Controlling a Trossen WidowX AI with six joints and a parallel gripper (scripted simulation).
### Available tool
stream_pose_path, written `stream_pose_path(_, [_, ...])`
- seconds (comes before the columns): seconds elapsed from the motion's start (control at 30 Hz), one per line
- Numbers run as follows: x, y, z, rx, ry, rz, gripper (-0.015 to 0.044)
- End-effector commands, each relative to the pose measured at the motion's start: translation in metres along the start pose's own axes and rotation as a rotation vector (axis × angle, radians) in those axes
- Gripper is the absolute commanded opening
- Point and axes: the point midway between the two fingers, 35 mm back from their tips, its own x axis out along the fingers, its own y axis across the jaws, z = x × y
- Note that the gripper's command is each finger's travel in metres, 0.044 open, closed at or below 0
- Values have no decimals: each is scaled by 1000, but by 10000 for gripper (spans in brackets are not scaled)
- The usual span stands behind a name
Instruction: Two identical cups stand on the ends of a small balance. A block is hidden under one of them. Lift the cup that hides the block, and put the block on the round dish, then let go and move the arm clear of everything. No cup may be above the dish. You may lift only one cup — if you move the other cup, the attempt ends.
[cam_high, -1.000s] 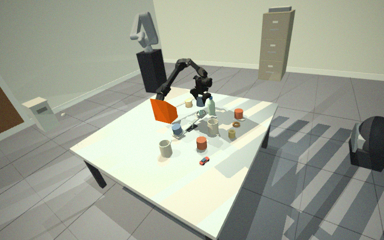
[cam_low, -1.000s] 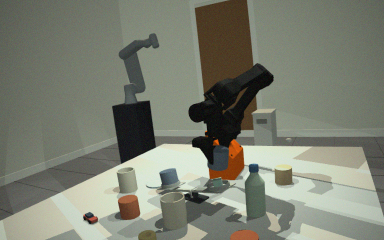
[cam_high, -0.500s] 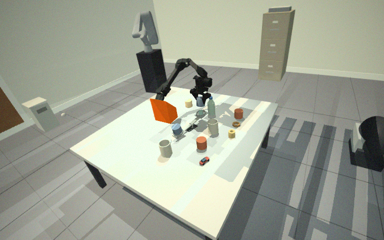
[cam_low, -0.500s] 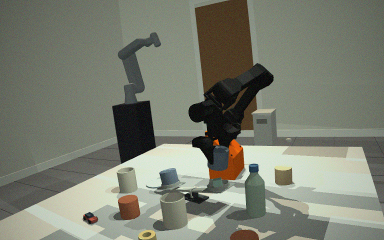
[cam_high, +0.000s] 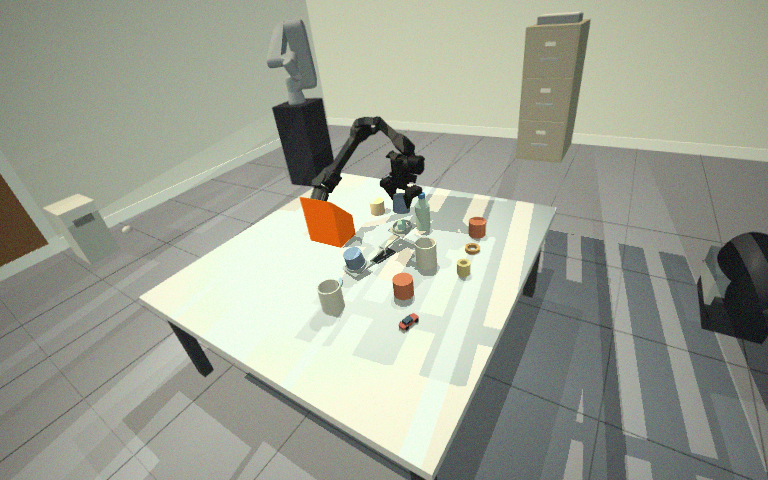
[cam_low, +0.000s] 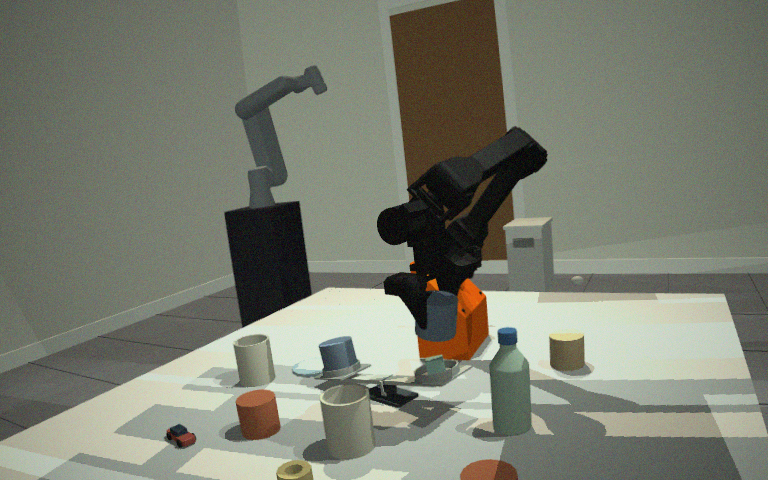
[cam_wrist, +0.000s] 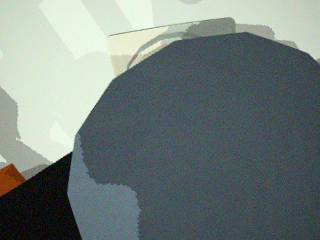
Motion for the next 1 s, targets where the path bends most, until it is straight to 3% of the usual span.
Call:
stream_pose_path(0.0, [1,1,1,3,4,-1,0])
stream_pose_path(0.4, [31,40,29,18,60,-8,0])
stream_pose_path(0.97, [84,129,75,2,0,-7,0])
